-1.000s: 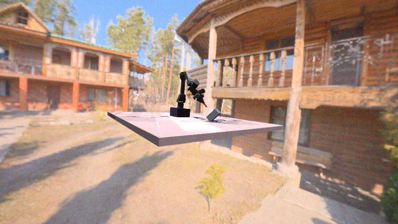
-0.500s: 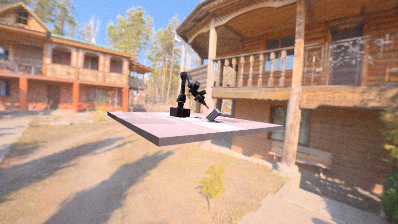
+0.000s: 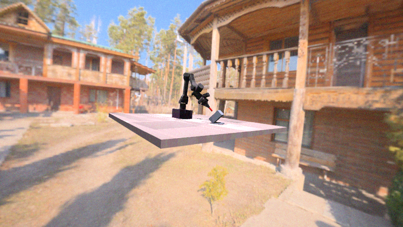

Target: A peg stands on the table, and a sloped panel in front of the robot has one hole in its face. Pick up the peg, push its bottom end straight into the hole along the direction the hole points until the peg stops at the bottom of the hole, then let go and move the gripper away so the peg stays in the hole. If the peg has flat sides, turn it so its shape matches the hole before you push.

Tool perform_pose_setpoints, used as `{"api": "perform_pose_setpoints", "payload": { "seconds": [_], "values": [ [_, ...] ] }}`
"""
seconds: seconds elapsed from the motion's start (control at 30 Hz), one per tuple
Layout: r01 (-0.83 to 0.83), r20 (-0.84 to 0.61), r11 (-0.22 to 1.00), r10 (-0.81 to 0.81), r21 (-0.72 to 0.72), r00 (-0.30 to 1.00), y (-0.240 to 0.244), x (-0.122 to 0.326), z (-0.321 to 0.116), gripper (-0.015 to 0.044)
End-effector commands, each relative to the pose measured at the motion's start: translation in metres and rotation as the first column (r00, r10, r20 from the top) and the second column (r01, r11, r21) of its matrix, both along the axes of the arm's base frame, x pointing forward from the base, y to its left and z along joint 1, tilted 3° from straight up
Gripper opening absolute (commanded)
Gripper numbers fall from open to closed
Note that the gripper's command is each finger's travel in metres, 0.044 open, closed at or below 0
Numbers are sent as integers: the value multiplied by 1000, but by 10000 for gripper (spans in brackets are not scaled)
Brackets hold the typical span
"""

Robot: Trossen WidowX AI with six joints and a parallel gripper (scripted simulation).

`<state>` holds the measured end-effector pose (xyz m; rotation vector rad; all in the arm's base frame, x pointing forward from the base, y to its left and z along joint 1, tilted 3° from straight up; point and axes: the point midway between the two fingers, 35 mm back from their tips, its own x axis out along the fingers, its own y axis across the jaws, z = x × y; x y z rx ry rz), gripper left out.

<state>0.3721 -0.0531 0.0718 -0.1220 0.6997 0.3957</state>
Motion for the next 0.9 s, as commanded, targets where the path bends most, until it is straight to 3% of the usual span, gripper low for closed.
{"api": "perform_pose_setpoints", "payload": {
  "seconds": [0.0, 0.87],
  "values": [
    [4, -5, 1000, -4, 0, 1000, 0, 0, -6, 0],
    [-1, 3, 1000, 1, -4, 1000, 8, 17, -22, 0]
  ]
}}
